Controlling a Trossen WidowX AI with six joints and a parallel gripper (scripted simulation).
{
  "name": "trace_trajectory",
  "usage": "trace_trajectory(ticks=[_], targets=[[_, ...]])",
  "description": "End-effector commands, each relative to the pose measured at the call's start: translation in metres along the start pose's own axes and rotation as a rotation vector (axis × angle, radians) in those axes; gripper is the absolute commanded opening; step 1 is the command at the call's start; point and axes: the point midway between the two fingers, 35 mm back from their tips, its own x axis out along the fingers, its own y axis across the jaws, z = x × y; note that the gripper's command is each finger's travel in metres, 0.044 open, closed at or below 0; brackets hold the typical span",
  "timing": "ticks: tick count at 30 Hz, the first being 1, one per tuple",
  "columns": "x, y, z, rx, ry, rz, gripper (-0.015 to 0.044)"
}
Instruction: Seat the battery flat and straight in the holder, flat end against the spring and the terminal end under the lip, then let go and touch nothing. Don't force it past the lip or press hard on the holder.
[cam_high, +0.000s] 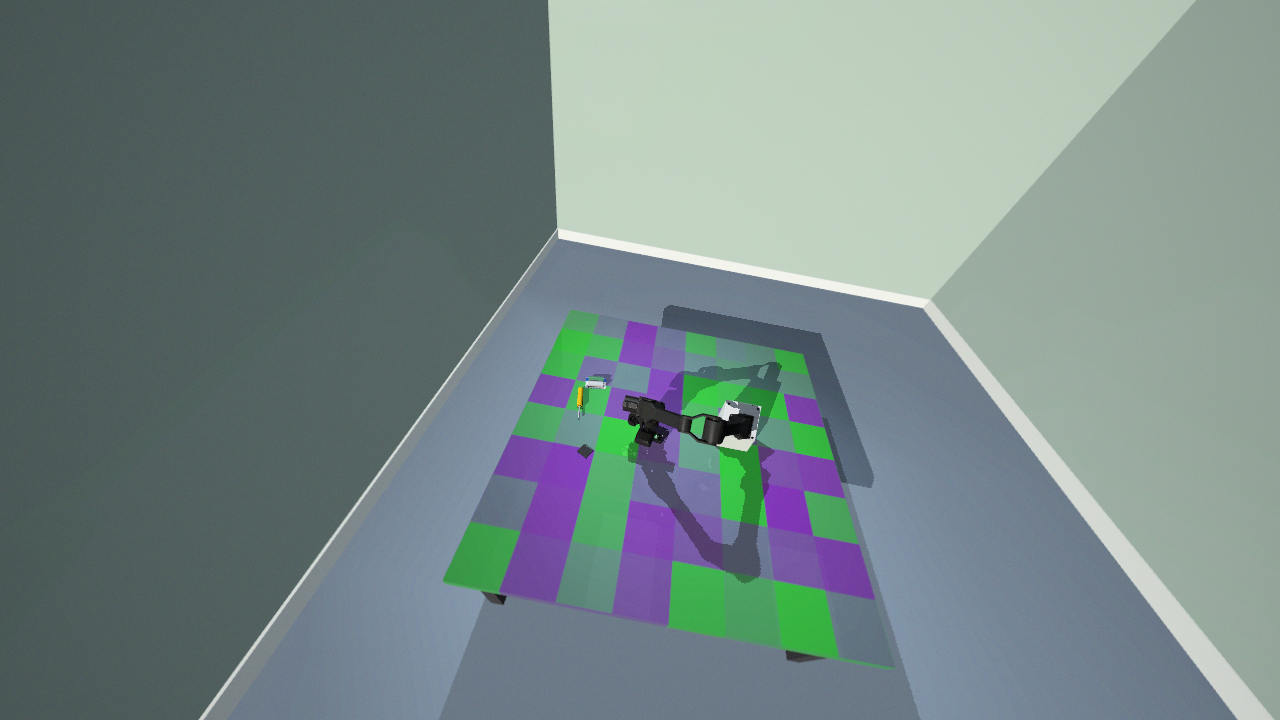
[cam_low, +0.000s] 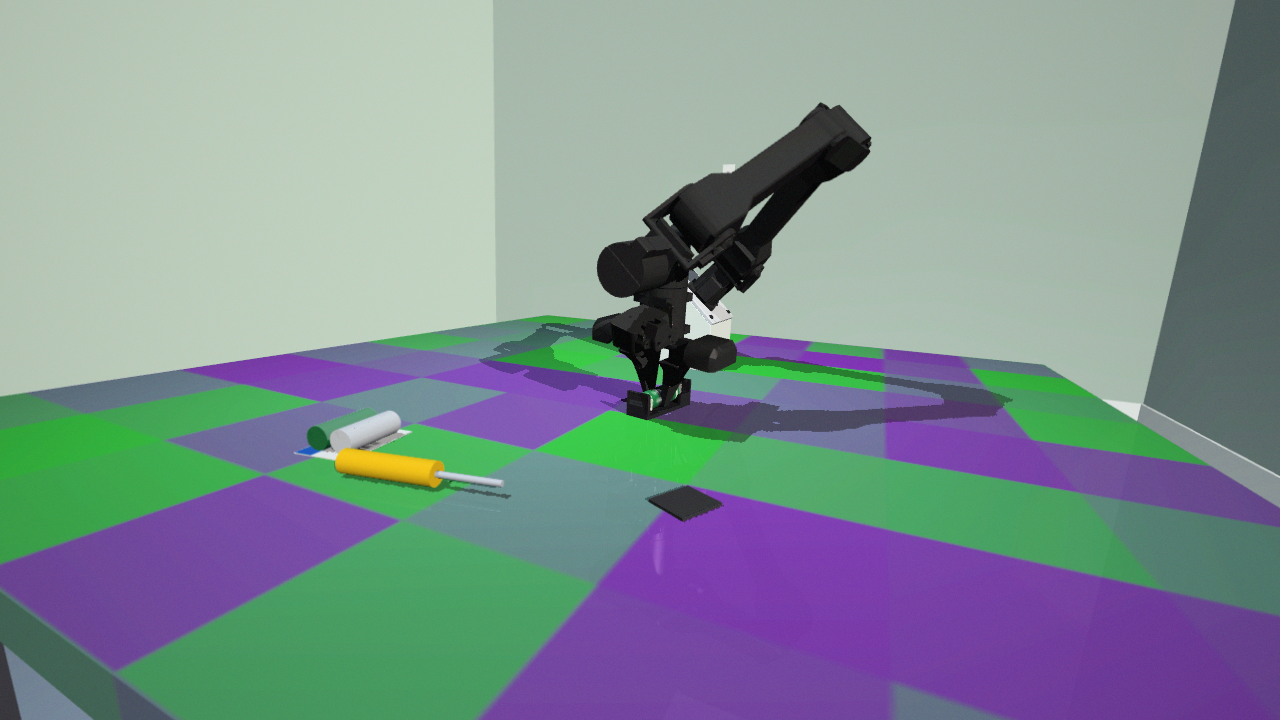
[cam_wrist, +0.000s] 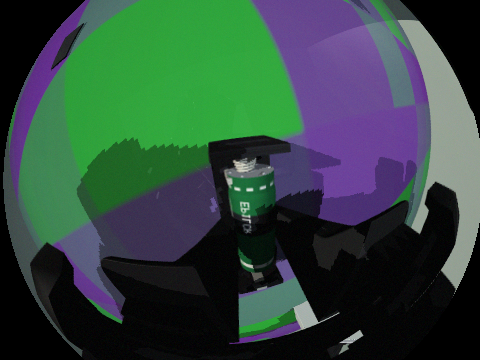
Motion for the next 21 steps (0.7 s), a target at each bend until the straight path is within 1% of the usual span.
trace_trajectory(ticks=[1, 21], targets=[[0.000, 0.001, 0.001, -0.005, -0.024, -0.002, 0.0080], [0.002, 0.002, -0.010, -0.004, -0.039, 0.000, 0.0080]])
